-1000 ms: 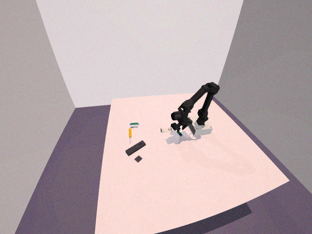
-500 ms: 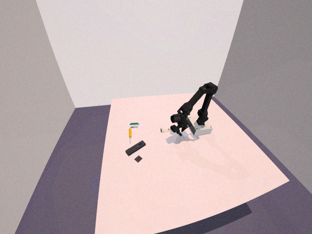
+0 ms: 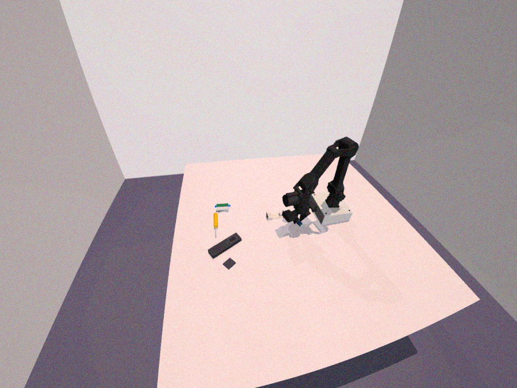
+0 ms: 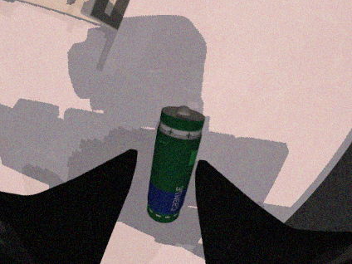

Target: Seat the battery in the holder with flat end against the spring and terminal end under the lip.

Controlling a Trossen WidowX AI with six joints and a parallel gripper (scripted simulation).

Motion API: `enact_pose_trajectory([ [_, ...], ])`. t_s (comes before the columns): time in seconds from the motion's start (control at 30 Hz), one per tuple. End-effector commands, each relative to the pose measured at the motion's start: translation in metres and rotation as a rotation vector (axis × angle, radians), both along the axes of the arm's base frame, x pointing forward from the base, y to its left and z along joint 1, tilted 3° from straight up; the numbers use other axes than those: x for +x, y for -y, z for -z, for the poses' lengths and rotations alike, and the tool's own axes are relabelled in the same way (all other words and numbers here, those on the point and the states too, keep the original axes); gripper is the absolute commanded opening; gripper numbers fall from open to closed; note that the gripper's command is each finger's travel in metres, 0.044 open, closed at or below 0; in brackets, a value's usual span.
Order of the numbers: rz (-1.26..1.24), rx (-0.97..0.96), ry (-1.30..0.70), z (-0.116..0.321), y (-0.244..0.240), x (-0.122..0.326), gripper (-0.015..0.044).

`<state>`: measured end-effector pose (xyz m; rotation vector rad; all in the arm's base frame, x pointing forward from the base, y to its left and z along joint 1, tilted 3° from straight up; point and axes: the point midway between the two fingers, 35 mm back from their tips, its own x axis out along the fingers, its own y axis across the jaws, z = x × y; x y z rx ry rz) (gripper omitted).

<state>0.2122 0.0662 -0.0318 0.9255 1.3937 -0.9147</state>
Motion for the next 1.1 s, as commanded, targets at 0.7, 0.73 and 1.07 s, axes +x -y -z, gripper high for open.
enact_pose_trajectory([
  [0.7, 0.004, 0.001, -0.006, -0.04, 0.001, 0.0, 0.0069],
  [0.73, 0.004, 0.001, -0.009, -0.044, 0.001, -0.001, 0.0069],
  [1.07, -0.184, 0.005, -0.005, -0.053, 0.005, 0.016, 0.0069],
])
